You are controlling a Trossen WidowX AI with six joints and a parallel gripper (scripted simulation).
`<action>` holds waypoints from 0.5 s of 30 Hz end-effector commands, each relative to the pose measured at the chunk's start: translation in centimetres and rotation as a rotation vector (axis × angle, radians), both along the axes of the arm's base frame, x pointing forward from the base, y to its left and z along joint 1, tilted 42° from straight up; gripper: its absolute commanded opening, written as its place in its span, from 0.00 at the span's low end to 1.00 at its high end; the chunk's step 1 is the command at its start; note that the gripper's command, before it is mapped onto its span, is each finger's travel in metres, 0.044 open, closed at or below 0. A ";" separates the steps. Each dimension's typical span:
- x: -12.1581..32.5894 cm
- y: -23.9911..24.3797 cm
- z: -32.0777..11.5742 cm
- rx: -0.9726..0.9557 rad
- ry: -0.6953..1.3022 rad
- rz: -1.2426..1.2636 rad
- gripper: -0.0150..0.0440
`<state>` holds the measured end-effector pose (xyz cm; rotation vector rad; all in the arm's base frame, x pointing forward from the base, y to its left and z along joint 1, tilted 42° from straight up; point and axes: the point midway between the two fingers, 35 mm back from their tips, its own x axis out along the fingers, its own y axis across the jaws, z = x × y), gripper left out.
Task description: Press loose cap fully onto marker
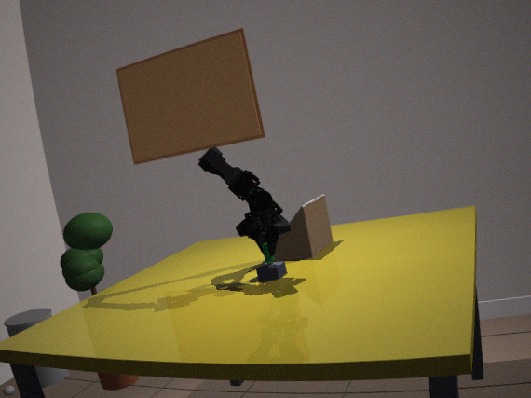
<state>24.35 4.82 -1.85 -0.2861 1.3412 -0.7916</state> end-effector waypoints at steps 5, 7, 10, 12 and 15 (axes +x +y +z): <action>0.0 0.0 0.0 0.000 0.000 0.000 0.57; 0.0 0.0 0.0 0.000 0.000 0.000 0.65; 0.0 0.0 0.0 0.000 0.000 0.000 0.79; 0.0 0.0 0.0 0.000 0.000 0.000 0.88; 0.0 0.0 0.0 0.000 0.000 0.000 1.00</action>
